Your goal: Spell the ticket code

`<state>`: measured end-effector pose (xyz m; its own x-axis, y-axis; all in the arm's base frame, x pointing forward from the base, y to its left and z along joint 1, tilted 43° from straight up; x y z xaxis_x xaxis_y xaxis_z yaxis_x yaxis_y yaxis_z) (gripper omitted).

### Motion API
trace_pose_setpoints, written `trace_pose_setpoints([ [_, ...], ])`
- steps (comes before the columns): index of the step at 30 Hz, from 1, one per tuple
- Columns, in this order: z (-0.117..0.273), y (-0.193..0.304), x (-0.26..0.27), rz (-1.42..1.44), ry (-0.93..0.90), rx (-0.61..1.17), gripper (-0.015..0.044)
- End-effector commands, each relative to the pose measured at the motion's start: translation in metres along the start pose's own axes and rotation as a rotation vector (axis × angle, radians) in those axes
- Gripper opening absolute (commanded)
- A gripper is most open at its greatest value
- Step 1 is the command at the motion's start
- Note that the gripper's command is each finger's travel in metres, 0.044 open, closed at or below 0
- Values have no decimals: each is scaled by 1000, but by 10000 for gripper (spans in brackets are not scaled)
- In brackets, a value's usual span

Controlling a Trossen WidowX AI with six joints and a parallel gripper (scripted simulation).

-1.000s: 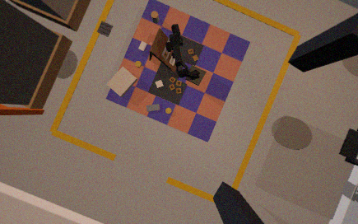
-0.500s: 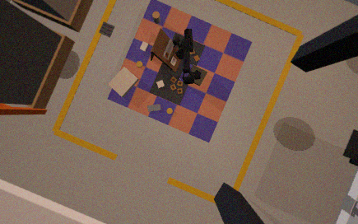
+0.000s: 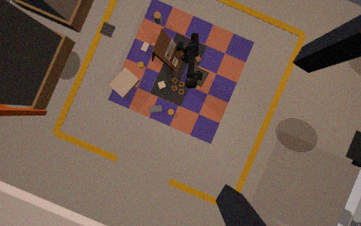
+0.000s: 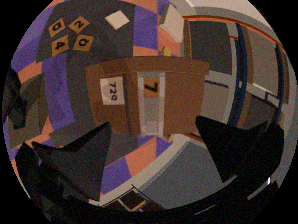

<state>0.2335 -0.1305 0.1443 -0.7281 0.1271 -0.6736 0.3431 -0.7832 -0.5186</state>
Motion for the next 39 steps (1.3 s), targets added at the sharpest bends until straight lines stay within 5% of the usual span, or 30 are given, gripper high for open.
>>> trace_pose_setpoints([
  [1,0,-1,0,11,7,-1,440],
  [5,0,-1,0,11,7,-1,440],
  [9,-24,-20,-5,66,-68,-47,340],
  [24,-123,-159,12,404,-429,-259,340],
  [39,-140,-288,80,781,-573,-484,340],
])
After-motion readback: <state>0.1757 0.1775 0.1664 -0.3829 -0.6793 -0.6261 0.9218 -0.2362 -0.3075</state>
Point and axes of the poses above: the point midway between the two fingers, 35 mm back from their tips, its own z axis back along the fingers, its own x axis across the jaws, y = z × x, the point moved 1 cm from there along z, back along the fingers, and after that the axes turned 13 degrees about z, right-handed, at the moved point
